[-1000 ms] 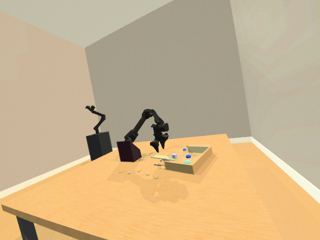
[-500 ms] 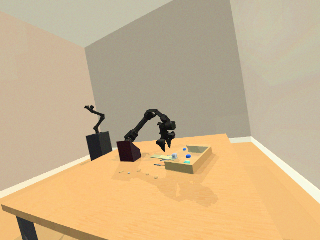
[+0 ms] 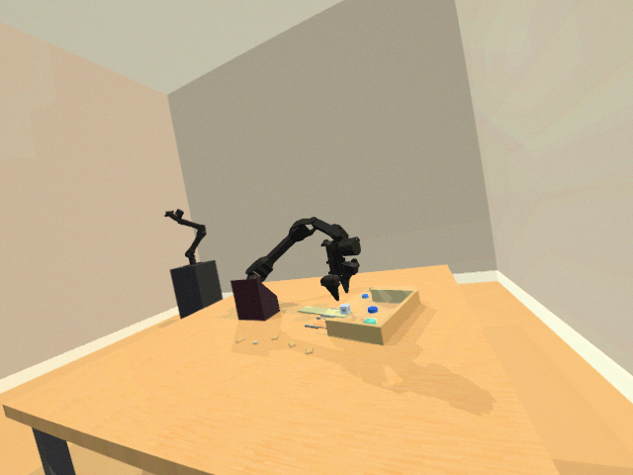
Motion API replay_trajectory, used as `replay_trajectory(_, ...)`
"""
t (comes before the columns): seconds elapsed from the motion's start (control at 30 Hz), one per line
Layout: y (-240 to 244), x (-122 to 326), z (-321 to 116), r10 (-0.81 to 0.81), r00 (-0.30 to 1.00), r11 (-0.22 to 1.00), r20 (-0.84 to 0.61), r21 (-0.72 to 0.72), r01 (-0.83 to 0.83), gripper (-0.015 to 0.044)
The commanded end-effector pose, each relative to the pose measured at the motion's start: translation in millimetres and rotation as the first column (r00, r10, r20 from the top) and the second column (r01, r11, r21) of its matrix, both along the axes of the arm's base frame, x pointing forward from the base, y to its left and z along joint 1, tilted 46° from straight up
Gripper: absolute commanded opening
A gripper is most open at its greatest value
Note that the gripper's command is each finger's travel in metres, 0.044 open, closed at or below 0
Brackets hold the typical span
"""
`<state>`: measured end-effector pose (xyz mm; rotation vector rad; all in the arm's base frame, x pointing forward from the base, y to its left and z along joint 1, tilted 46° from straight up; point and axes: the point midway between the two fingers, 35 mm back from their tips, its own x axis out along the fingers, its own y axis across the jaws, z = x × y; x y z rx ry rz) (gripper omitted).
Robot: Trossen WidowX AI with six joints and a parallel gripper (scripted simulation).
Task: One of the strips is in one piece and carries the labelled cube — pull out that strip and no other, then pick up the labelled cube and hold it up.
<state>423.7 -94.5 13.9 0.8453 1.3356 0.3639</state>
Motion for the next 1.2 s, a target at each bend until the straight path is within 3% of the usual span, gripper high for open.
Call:
replay_trajectory(0.0, -1, 1, -4, 0.003, 1.0, 1.0, -0.005, -0.002, -0.003, 0.0361)
replay_trajectory(0.17, 4, 4, -10, 0.003, 1.0, 1.0, -0.005, -0.002, -0.003, 0.025)
replay_trajectory(1.17, 35, 13, -41, 0.003, 1.0, 1.0, -0.005, 0.0, -0.003, 0.025)
